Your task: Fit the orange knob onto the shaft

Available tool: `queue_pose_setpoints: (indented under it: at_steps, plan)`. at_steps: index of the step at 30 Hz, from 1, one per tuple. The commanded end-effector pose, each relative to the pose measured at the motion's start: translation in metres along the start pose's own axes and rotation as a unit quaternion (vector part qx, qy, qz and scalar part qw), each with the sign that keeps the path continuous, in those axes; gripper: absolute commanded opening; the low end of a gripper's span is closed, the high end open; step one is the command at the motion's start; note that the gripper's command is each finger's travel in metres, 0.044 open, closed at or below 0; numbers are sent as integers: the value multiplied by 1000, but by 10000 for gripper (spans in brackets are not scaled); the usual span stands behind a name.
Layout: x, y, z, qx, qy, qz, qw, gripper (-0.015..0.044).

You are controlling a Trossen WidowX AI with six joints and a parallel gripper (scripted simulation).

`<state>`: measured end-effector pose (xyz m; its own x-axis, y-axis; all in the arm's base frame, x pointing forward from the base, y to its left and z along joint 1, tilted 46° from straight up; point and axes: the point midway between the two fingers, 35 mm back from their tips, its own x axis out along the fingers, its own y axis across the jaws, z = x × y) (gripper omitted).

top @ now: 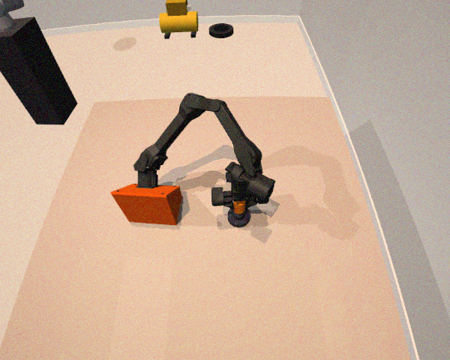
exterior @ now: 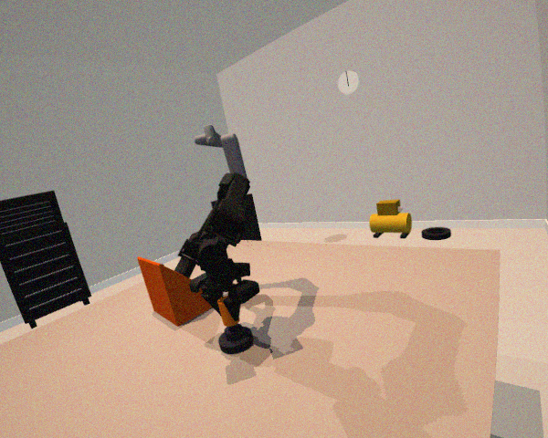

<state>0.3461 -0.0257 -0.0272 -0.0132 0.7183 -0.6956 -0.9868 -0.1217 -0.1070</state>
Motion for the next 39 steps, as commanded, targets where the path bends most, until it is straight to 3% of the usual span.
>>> queue_pose_setpoints:
  at_steps: [1, 14, 21, 39]
  plan:
    - [1, -1, 1, -3, 0, -3, 1000, 0]
    - [-3, -1, -1, -8, 0, -3, 1000, 0]
    - [-3, -1, -4, -108, 0, -3, 994, 0]
    - [-2, -2, 0, -108, 0, -3, 994, 0]
